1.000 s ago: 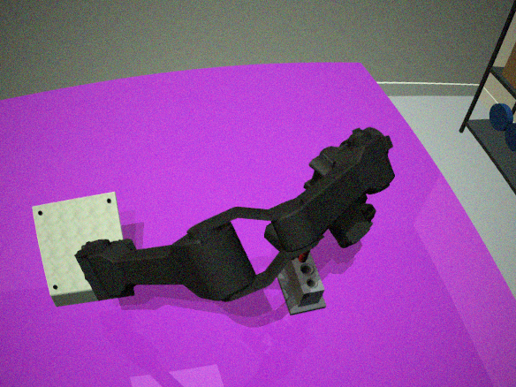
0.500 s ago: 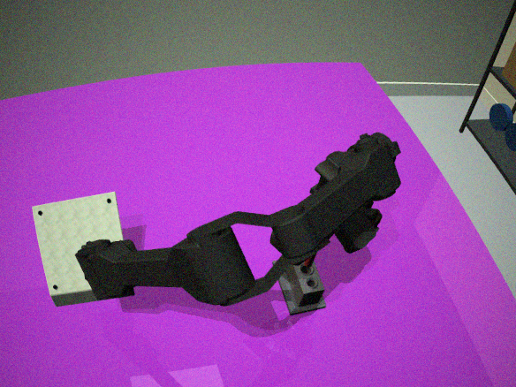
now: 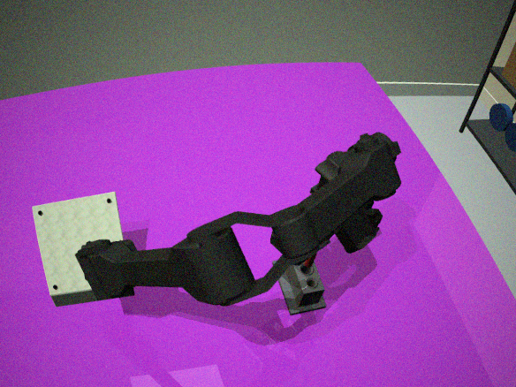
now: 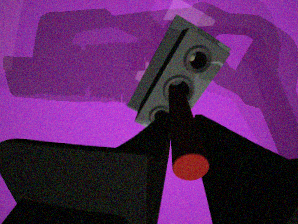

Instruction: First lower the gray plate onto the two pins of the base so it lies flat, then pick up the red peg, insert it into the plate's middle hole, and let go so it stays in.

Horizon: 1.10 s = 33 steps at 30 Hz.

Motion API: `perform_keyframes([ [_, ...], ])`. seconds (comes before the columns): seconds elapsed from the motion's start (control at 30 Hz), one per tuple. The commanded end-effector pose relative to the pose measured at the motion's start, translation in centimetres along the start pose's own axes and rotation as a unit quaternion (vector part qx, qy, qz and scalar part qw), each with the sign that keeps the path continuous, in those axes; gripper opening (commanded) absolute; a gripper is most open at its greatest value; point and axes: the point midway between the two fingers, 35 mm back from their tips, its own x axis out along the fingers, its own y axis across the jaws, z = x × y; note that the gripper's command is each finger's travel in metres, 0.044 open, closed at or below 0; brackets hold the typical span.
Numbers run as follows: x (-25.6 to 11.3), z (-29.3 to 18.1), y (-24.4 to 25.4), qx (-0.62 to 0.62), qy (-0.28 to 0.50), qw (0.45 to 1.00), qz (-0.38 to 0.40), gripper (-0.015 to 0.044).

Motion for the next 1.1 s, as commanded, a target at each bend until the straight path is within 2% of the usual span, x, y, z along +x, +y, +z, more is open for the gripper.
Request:
perform_keyframes([
  [0.0,0.0,0.0,0.0,0.0,0.0,1.0,0.0,0.0],
  [0.53,1.6,0.2,-0.1,-0.002,-0.002,1.0,0.0,0.0],
  [1.07,1.5,0.1,0.0,-0.001,0.0,1.0,-0.002,0.0],
])
